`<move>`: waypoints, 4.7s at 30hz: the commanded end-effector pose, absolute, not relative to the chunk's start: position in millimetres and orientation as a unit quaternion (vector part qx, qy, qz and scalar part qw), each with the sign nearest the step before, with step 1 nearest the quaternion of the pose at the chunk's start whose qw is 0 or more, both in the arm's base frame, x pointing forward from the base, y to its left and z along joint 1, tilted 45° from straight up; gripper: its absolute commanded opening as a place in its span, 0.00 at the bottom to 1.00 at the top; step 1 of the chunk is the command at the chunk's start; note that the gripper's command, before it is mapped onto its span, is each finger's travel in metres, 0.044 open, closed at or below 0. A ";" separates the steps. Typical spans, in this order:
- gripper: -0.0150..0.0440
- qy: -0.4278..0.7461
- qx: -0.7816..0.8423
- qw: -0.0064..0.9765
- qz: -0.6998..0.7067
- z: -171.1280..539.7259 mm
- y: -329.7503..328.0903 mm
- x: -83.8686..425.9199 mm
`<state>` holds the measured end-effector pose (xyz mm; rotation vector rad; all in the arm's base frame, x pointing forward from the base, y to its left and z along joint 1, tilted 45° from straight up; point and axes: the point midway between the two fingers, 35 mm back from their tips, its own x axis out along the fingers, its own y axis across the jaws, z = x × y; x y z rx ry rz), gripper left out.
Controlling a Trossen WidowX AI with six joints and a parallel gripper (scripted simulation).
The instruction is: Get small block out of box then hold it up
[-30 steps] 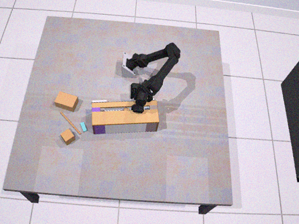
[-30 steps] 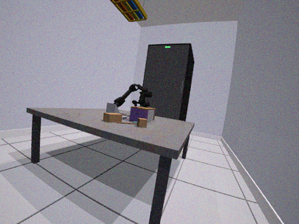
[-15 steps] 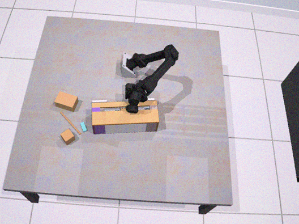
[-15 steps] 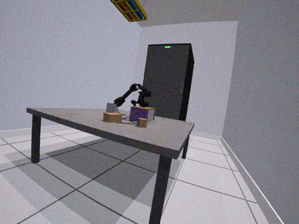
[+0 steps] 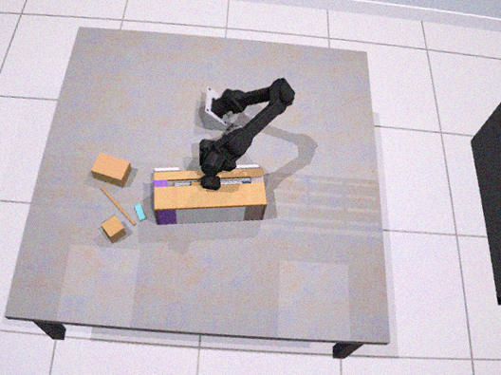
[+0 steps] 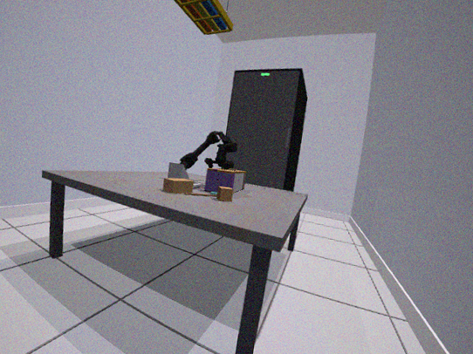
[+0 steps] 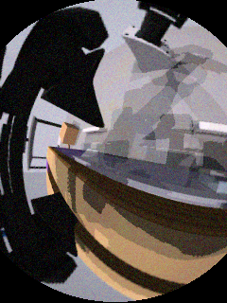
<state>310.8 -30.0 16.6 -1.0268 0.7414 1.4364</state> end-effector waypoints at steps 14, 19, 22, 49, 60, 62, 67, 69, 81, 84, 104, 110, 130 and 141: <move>0.93 0.317 -0.442 0.574 0.612 -12.5 -60.4 320.0; 0.93 0.317 -0.442 0.574 0.612 -21.0 -69.1 322.2; 0.93 0.317 -0.443 0.574 0.612 -26.0 -74.2 323.5; 0.93 0.319 -0.440 0.574 0.612 -0.7 -142.6 328.6; 0.74 0.428 -0.307 0.666 0.529 -23.8 -171.1 309.2; 0.74 0.457 -0.259 0.688 0.501 -24.5 -171.7 308.7; 0.74 0.553 -0.053 0.743 0.374 -27.3 -174.4 306.8; 0.74 0.582 0.033 0.748 0.318 -28.4 -175.5 306.1; 0.74 0.633 0.480 0.607 -0.009 -33.2 -182.7 302.3; 0.74 0.623 0.545 0.558 -0.062 -34.0 -184.3 301.6; 0.74 0.459 0.806 0.097 -0.362 -37.6 -194.4 297.7; 0.74 0.381 0.818 -0.066 -0.426 -38.4 -197.7 296.6; 0.74 0.275 0.788 -0.265 -0.483 -39.2 -201.6 295.3; 0.74 0.276 0.788 -0.265 -0.482 -95.0 -155.9 296.2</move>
